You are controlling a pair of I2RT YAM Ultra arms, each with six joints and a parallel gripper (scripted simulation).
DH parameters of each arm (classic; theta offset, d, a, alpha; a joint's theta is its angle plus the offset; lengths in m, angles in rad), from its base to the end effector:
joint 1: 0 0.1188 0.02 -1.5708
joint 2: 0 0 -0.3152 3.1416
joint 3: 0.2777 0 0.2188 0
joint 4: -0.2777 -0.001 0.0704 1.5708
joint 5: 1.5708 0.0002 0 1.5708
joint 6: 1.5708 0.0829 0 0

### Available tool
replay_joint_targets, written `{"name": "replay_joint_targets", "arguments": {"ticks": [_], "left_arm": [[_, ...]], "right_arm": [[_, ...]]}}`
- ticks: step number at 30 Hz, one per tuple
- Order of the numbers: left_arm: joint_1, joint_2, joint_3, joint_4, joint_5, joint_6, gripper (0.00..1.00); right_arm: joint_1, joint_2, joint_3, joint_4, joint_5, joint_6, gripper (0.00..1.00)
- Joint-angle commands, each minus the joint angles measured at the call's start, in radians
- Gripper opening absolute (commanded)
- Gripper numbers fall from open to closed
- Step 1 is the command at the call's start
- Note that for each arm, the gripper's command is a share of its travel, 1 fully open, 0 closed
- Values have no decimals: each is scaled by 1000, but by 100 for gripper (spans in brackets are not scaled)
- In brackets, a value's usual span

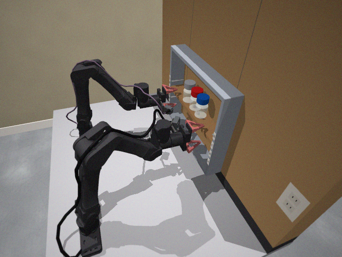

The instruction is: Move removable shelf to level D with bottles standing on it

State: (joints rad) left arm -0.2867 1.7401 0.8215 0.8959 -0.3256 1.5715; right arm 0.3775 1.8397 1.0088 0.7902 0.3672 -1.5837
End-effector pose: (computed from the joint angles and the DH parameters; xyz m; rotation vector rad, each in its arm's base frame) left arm 0.3890 -0.0860 0.2951 1.2121 1.2503 1.2331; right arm 0.4173 0.1345 0.3015 -1.2625 1.2160 -1.2037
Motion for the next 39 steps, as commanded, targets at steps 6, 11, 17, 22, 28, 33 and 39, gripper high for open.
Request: {"name": "replay_joint_targets", "arguments": {"ticks": [6, 11, 17, 22, 28, 33, 39], "left_arm": [[19, 33, 69, -13, 18, -1, 100], [25, 53, 95, -19, 24, -1, 100], [29, 70, 116, -24, 28, -1, 100], [34, 89, 142, -30, 33, -1, 100], [40, 113, 174, -38, 39, -1, 100], [42, 122, 187, -41, 41, -1, 98], [42, 122, 187, -42, 41, -1, 84]], "right_arm": [[-17, 28, 73, -4, -17, 13, 100], [-22, 48, 101, -11, -23, 13, 100], [-26, 65, 123, -18, -27, 13, 100], [-32, 84, 150, -25, -32, 13, 100], [-38, 108, 185, -36, -39, 13, 100], [-40, 117, 198, -40, -41, 13, 98], [-40, 117, 198, -40, -41, 13, 84]]}}
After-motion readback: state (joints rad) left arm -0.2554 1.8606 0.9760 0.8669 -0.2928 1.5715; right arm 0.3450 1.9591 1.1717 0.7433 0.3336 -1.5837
